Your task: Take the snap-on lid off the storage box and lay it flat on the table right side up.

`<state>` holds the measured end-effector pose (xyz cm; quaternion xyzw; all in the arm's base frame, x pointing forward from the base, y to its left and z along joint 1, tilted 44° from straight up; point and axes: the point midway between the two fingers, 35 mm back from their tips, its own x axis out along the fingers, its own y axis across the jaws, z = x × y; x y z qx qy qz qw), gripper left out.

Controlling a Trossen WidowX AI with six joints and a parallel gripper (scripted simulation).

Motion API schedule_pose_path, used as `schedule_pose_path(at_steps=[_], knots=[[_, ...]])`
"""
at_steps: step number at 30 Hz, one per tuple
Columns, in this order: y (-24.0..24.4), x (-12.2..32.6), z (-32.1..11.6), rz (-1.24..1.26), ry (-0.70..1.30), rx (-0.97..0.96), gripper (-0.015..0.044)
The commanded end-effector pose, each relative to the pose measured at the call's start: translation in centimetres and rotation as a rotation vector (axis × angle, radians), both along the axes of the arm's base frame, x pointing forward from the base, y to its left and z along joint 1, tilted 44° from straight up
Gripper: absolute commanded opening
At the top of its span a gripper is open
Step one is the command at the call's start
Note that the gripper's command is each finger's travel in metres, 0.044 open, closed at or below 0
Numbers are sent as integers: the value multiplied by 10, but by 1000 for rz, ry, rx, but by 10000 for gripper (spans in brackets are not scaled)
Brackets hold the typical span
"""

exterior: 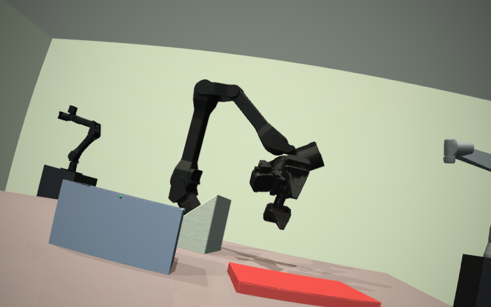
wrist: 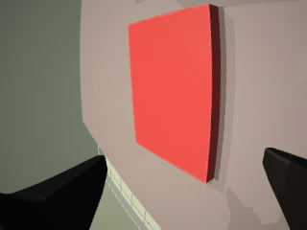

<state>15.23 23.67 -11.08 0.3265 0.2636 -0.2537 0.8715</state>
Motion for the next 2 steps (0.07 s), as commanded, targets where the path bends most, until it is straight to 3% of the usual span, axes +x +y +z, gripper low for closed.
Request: schedule_pose_path(at_steps=[1,2], knots=[[0,0,0,-1,3,3,387],[0,0,0,-1,3,3,361]])
